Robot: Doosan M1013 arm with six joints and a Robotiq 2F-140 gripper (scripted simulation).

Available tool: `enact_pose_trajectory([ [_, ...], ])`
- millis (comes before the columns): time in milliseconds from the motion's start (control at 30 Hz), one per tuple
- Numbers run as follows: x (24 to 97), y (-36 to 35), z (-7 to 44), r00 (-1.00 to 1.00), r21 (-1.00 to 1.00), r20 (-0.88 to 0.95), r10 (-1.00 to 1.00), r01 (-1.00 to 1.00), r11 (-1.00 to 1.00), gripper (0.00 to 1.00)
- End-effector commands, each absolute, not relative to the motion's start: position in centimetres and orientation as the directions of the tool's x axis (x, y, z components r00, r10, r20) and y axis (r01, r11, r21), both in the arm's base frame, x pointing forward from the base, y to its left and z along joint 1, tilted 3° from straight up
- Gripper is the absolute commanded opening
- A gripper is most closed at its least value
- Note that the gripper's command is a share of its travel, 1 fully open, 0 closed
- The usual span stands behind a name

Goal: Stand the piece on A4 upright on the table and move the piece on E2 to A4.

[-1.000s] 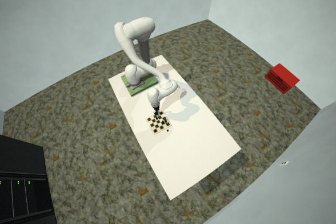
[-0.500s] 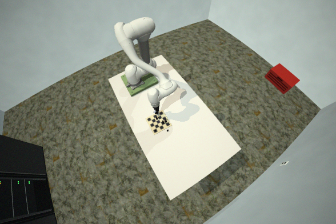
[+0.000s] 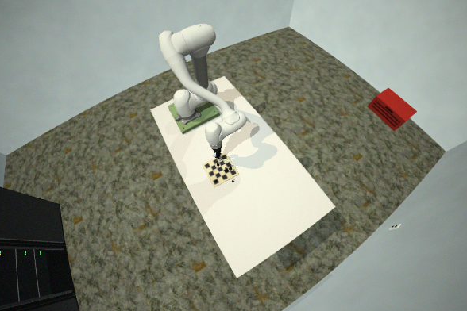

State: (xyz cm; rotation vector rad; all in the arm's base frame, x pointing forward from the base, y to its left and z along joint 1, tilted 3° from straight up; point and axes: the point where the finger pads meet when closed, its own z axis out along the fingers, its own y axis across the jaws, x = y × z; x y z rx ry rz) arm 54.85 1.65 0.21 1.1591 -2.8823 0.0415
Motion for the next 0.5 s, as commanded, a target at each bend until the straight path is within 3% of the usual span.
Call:
enact_pose_trajectory([
  [0,54.8,1.7,0.2,-0.721,-0.012,0.042,-0.692,-0.692,0.721,0.0],
  [467,54.9,1.7,2.1,-0.721,-0.012,0.042,-0.692,-0.692,0.721,0.0],
])
